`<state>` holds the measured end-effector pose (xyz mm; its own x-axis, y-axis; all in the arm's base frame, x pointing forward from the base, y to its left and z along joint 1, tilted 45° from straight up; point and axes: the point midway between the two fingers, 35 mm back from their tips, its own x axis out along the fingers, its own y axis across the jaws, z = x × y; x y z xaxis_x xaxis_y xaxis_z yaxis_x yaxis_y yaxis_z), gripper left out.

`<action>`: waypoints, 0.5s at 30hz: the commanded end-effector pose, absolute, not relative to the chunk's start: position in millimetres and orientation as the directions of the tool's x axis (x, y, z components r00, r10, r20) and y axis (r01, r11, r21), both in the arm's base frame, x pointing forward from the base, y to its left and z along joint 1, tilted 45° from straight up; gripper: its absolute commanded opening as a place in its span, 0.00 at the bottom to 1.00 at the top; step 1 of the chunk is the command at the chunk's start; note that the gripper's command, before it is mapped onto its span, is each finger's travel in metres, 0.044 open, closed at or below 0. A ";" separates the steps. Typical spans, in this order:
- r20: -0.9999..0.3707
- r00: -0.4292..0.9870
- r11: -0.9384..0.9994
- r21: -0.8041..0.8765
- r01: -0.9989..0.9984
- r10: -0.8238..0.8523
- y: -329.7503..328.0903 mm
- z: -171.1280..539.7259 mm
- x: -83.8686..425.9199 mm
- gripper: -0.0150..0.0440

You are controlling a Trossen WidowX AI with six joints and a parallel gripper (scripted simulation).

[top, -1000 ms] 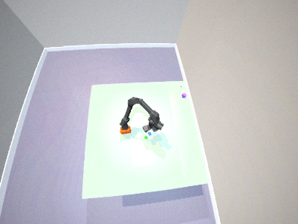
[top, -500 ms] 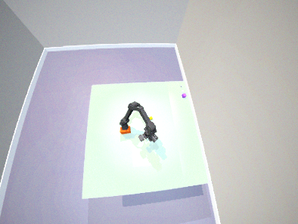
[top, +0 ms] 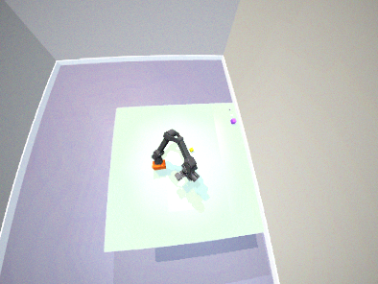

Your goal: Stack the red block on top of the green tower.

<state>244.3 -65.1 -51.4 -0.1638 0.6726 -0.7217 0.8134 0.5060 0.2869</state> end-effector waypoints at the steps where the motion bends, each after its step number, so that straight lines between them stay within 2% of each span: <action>1: -0.719 -0.162 0.501 0.287 0.816 0.675 -62.0 -56.0 240.3 0.25; 15: -0.719 -0.162 0.501 0.287 0.816 0.676 -41.8 -76.5 235.9 0.25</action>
